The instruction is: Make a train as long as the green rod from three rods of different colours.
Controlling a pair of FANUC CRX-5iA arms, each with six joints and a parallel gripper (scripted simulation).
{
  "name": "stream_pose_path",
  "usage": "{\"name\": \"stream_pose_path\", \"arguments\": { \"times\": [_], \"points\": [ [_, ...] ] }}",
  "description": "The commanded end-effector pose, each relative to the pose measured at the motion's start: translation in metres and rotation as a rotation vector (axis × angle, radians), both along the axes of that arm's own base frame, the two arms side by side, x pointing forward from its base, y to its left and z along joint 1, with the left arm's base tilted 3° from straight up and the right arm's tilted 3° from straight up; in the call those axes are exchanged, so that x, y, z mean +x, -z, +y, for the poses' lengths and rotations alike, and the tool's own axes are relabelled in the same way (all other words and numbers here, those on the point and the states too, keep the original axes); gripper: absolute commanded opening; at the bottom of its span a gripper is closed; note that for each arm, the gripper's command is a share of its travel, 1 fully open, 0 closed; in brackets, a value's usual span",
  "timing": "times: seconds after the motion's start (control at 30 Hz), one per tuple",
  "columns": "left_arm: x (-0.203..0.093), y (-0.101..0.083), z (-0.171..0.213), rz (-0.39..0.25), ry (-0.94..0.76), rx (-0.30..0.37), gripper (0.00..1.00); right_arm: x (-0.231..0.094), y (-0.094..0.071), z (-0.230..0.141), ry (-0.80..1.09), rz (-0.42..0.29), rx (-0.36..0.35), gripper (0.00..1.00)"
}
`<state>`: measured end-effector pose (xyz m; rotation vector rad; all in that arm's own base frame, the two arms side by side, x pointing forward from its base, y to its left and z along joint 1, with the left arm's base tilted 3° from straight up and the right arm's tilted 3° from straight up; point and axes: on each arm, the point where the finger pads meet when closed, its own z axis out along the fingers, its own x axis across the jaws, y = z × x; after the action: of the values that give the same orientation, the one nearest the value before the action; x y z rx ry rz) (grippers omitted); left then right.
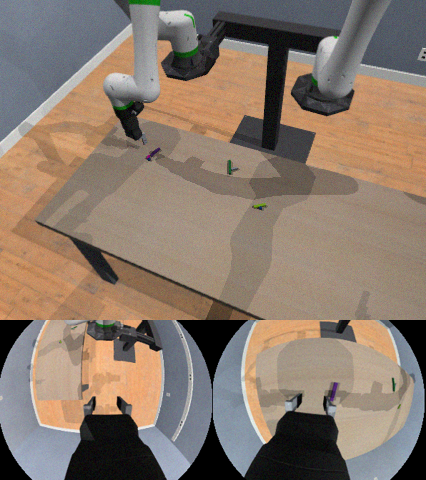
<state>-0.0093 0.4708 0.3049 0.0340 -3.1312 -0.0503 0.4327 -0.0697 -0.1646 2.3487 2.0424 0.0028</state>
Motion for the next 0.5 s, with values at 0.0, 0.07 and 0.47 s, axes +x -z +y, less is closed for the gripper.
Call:
{"name": "stream_pose_path", "arguments": {
  "times": [0.0, 0.07, 0.47],
  "points": [
    [0.0, -0.001, 0.0, 0.0, 0.0, 0.002, 1.0, 0.005, -0.001, 0.0, 0.166, -0.008, -0.019, 1.0],
    [0.0, -0.001, 0.0, 0.0, 0.0, 0.002, 1.0, 0.007, -0.001, 0.0, 0.228, -0.01, -0.018, 1.0],
    [0.0, -0.001, 0.0, 0.0, 0.0, 0.002, 1.0, 0.018, -0.001, -0.002, 0.584, -0.022, -0.009, 1.0]
  ]
}}
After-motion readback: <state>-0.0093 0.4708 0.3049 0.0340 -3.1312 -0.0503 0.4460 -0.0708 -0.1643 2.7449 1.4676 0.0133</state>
